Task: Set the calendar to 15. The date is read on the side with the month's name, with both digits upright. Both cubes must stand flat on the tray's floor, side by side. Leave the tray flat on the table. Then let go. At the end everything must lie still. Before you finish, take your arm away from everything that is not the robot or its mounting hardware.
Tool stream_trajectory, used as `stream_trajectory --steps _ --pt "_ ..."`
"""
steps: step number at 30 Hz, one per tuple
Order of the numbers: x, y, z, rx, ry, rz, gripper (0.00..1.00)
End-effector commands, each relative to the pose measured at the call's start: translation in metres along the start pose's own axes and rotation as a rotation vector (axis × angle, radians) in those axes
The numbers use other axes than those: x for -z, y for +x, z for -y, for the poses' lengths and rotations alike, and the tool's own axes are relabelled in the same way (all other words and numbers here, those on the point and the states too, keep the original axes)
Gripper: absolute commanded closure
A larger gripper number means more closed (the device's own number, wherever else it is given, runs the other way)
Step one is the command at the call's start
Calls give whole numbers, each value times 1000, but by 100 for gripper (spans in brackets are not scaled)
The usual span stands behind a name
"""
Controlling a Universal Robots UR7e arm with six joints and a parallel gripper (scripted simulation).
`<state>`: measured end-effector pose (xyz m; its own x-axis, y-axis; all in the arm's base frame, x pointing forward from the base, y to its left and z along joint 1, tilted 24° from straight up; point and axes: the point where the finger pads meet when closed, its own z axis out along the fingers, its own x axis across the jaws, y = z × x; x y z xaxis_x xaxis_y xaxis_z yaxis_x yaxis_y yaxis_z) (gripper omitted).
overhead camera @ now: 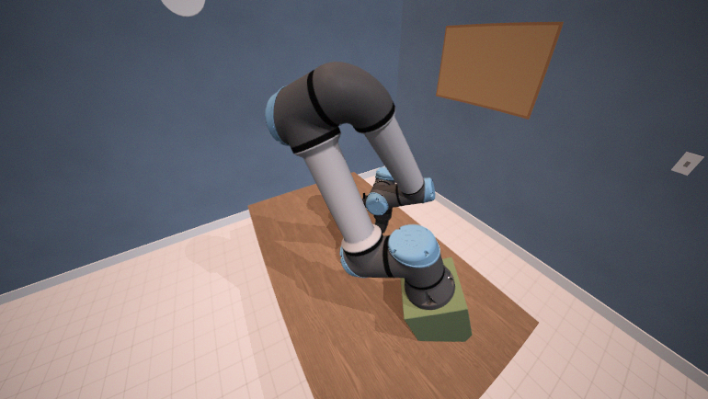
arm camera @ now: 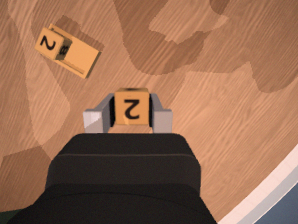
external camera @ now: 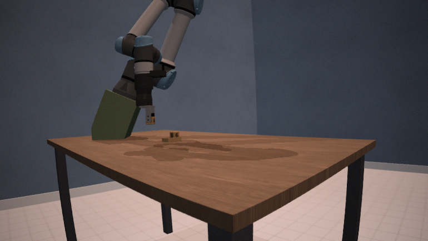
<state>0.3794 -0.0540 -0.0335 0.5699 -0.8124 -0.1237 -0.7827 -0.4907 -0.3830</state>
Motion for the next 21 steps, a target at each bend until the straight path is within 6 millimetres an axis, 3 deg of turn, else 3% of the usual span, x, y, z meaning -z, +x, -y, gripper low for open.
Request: stream_trajectory --steps 1,21 --pt "11 0 0 0 0 -1 43" --pt "23 0 0 0 0 -1 43"
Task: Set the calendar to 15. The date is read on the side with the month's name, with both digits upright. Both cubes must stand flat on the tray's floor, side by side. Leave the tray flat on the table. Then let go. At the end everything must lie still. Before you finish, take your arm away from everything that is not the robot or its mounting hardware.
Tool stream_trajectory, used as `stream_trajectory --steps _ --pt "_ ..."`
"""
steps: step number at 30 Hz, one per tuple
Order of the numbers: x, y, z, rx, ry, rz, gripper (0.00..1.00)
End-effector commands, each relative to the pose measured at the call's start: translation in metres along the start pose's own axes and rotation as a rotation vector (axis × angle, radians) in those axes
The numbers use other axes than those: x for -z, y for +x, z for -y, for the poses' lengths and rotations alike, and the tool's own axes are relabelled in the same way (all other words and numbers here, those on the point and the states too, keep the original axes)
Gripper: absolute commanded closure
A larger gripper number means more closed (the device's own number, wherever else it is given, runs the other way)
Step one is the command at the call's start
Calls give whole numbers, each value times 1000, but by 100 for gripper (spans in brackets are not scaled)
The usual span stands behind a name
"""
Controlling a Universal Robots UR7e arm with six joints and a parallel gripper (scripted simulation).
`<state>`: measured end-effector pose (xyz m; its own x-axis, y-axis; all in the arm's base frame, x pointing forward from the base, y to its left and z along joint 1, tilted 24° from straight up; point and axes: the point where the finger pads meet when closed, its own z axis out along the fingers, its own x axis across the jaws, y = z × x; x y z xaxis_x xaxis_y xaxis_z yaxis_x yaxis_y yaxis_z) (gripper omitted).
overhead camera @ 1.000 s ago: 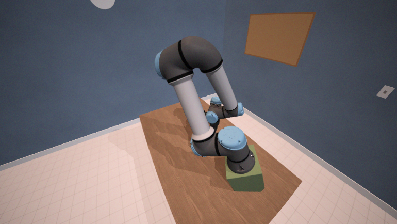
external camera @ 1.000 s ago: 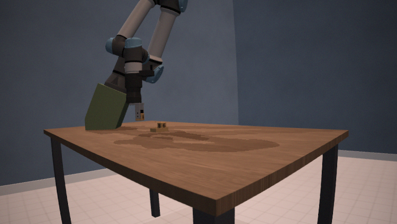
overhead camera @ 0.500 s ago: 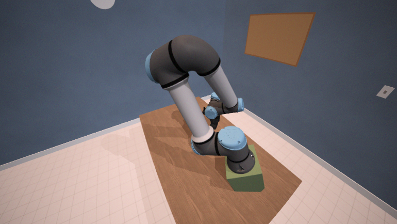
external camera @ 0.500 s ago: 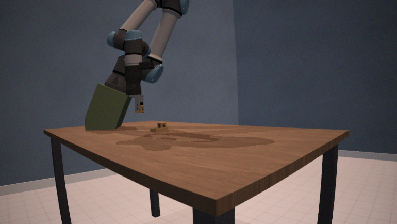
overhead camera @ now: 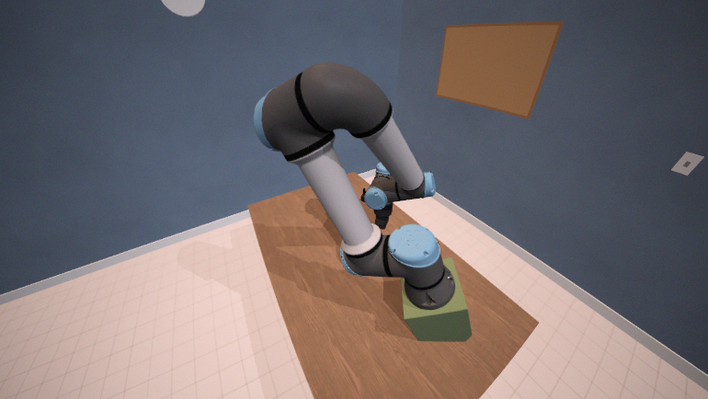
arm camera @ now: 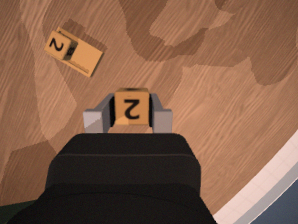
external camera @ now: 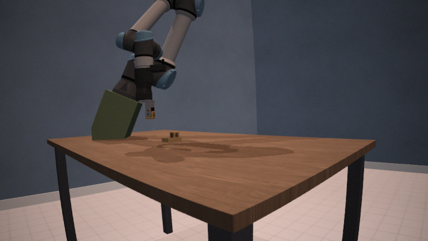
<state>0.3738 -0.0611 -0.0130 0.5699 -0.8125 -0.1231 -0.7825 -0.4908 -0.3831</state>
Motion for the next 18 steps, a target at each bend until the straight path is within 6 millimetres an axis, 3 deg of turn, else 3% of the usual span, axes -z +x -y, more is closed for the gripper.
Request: stream_trajectory --steps 1,10,18 --pt "0 0 0 0 0 -1 43" --pt "0 0 0 -39 0 -1 43" --pt "1 1 0 -333 0 -1 43"
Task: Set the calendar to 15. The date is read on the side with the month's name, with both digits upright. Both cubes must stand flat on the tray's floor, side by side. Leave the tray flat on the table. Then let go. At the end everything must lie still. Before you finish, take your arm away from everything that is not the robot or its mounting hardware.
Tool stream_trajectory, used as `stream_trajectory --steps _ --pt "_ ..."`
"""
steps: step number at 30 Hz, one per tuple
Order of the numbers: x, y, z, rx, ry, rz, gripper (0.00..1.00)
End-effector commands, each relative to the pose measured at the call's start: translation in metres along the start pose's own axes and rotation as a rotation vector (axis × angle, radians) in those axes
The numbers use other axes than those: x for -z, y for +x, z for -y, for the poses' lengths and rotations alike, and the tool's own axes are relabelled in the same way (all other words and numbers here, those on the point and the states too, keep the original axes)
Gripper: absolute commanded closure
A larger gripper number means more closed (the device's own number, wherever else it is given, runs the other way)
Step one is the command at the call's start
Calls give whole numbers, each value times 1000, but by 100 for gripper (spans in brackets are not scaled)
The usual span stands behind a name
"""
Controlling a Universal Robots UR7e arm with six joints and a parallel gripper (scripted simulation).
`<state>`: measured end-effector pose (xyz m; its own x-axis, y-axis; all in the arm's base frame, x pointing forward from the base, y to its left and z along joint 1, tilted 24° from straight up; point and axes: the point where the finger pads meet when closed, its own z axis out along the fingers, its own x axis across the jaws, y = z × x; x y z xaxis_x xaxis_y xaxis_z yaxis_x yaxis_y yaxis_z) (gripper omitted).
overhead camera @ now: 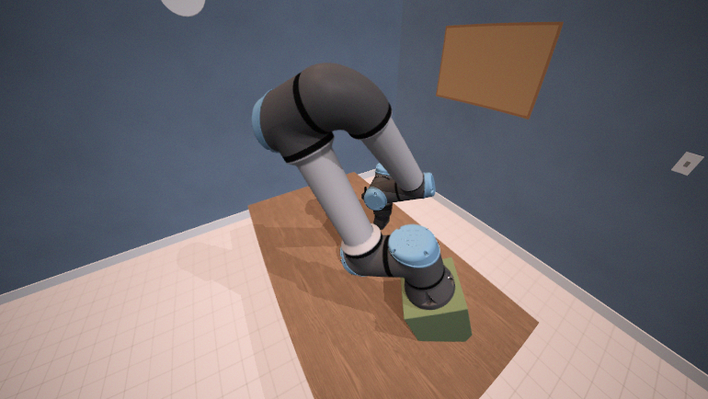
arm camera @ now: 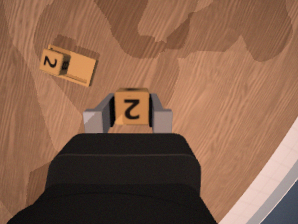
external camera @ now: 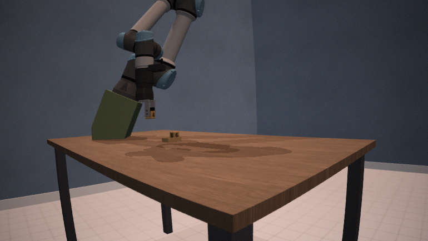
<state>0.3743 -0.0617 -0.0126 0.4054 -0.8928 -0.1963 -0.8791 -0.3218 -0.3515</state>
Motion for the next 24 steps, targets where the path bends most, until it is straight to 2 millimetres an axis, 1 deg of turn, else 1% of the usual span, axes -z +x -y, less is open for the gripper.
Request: stream_trajectory --steps 1,2,4,7,10,24 --pt "1 1 0 -137 1 -1 43" --pt "1 1 0 -178 1 -1 43" --pt "1 1 0 -178 1 -1 43" --pt "1 1 -1 -279 1 -1 43" --pt "1 1 -1 -331 1 -1 43" --pt "1 1 -1 -341 1 -1 43"
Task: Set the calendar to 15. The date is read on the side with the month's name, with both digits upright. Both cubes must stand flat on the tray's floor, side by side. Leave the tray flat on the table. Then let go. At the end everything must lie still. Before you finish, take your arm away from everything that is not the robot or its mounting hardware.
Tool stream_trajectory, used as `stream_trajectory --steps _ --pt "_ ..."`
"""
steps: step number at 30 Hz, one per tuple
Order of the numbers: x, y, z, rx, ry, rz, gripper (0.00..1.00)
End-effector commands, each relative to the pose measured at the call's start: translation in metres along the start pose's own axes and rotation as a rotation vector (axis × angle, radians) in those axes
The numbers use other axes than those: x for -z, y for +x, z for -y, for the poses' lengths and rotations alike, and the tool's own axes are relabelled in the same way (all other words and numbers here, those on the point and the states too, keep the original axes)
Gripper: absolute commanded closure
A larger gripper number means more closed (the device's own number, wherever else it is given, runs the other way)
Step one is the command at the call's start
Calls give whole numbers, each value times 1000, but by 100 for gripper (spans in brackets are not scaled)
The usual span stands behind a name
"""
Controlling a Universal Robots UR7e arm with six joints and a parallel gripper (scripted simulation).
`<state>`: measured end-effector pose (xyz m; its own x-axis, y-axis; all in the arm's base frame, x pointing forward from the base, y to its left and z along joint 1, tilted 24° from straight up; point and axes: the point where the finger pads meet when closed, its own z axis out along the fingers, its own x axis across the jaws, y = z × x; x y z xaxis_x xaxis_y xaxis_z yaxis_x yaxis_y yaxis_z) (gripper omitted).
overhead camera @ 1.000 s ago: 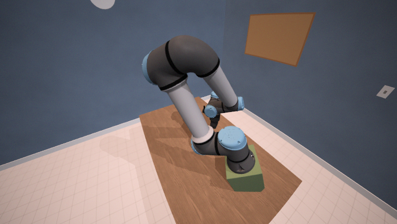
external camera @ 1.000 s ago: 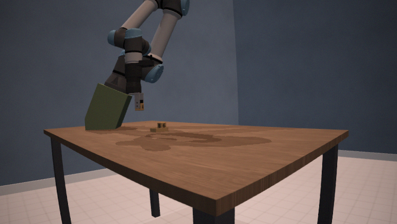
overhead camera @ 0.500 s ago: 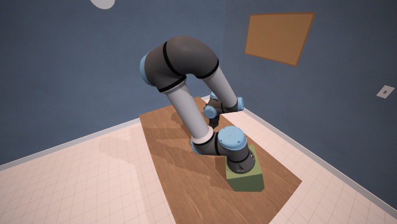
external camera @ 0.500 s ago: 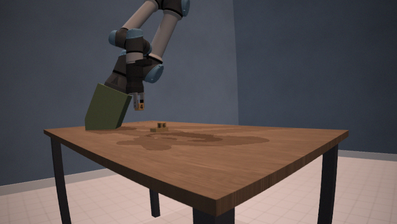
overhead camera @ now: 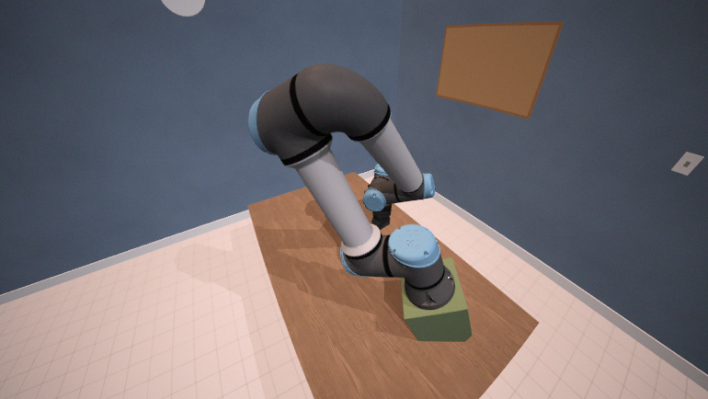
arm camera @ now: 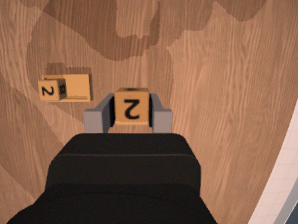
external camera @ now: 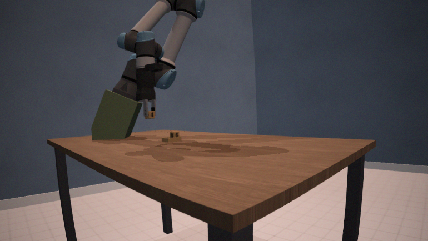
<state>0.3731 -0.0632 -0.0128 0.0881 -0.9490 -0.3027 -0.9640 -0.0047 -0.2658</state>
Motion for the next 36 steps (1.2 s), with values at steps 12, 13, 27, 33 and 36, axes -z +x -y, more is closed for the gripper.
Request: stream_trajectory --steps 12,13,27,33,36 --pt "-6 0 0 0 0 -1 43" --pt "-6 0 0 0 0 -1 43" --pt "-36 0 1 0 0 -1 43" --pt "-48 0 1 0 0 -1 43" --pt "-57 0 1 0 0 -1 43"
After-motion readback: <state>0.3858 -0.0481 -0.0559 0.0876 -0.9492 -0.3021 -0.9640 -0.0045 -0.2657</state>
